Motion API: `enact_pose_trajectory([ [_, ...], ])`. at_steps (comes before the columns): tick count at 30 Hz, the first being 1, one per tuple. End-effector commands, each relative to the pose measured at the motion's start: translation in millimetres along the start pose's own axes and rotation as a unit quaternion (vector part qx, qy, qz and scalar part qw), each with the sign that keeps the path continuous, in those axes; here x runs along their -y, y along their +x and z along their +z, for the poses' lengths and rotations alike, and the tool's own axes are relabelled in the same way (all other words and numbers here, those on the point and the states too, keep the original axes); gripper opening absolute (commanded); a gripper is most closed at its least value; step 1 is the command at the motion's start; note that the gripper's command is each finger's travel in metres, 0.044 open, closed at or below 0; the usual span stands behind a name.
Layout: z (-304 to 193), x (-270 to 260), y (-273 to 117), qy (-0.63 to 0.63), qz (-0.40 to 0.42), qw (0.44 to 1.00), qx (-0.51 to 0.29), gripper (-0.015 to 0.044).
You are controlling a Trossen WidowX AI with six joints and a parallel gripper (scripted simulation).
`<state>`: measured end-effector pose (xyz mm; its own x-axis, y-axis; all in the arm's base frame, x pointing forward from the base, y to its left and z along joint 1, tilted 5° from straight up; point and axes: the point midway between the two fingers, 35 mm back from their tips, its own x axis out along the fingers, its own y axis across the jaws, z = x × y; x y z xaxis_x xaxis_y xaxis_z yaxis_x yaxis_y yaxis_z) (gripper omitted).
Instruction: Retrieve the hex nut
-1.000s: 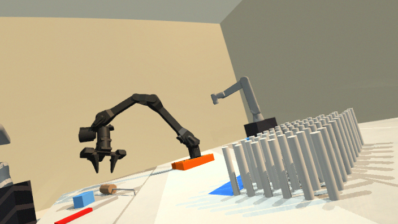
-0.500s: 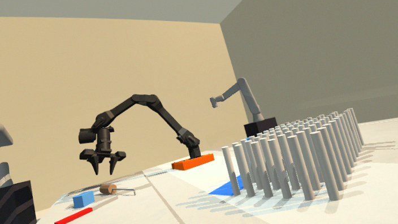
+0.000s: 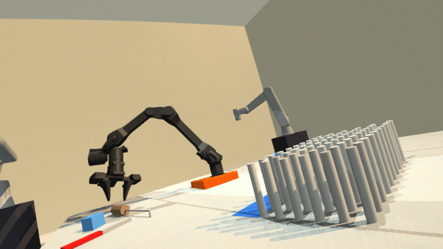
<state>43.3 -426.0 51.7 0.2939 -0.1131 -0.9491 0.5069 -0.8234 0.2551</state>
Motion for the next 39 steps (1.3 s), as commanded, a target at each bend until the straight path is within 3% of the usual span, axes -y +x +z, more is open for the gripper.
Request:
enact_pose_trajectory([
  [1, 1.1, 5.5, 11.8, 0.001, -0.005, 1.000, -0.005, 0.0280],
  [21, 6.8, 14.6, 36.4, 0.001, -0.005, 1.000, -0.005, 0.0280],
  [39, 6.8, 14.6, 36.4, 0.001, -0.005, 1.000, -0.005, 0.0160],
])
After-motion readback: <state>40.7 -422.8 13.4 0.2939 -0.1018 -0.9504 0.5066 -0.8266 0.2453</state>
